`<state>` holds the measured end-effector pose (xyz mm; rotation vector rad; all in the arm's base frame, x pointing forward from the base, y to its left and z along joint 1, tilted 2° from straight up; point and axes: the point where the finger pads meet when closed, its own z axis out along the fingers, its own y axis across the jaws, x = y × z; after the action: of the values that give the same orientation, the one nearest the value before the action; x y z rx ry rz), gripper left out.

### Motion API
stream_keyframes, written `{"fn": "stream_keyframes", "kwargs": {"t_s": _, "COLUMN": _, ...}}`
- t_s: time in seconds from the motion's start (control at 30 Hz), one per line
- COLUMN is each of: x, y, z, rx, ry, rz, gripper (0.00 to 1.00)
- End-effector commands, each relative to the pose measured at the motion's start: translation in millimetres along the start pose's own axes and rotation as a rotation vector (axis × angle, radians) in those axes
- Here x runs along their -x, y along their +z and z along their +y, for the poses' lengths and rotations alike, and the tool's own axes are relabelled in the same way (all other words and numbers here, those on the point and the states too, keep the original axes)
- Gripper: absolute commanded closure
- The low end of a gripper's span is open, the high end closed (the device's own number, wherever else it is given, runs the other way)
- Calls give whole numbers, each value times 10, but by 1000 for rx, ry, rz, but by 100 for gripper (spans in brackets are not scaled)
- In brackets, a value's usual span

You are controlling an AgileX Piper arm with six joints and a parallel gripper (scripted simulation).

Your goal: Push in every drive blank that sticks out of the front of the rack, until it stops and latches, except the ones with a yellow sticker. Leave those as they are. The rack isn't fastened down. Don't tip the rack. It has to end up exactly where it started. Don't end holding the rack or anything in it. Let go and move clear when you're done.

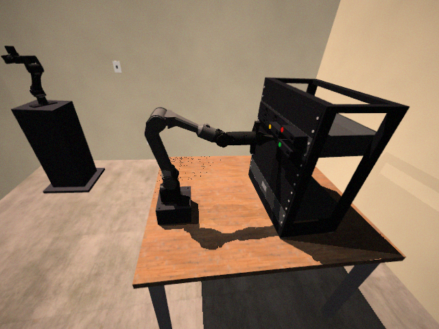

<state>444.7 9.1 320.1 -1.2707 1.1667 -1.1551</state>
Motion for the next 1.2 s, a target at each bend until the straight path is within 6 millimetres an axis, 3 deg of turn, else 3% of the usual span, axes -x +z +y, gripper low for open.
{"fn": "stream_keyframes", "kwargs": {"t_s": 0.0, "x": -3, "y": -218, "z": -8, "rx": -1, "ry": 0, "rz": 0, "gripper": 100}}
{"fn": "stream_keyframes", "kwargs": {"t_s": 0.1, "x": -3, "y": -480, "z": -8, "rx": -1, "ry": 0, "rz": 0, "gripper": 100}}
{"fn": "stream_keyframes", "kwargs": {"t_s": 0.17, "x": -3, "y": -480, "z": -8, "rx": -1, "ry": 0, "rz": 0, "gripper": 100}}
{"fn": "stream_keyframes", "kwargs": {"t_s": 0.37, "x": -2, "y": -769, "z": -9, "rx": -1, "ry": 0, "rz": 0, "gripper": 100}}
{"fn": "stream_keyframes", "kwargs": {"t_s": 0.83, "x": -41, "y": -787, "z": -12, "rx": -1, "ry": 0, "rz": 0, "gripper": 100}}
{"fn": "stream_keyframes", "kwargs": {"t_s": 1.17, "x": -280, "y": -800, "z": -30, "rx": -1, "ry": 0, "rz": 0, "gripper": 100}}
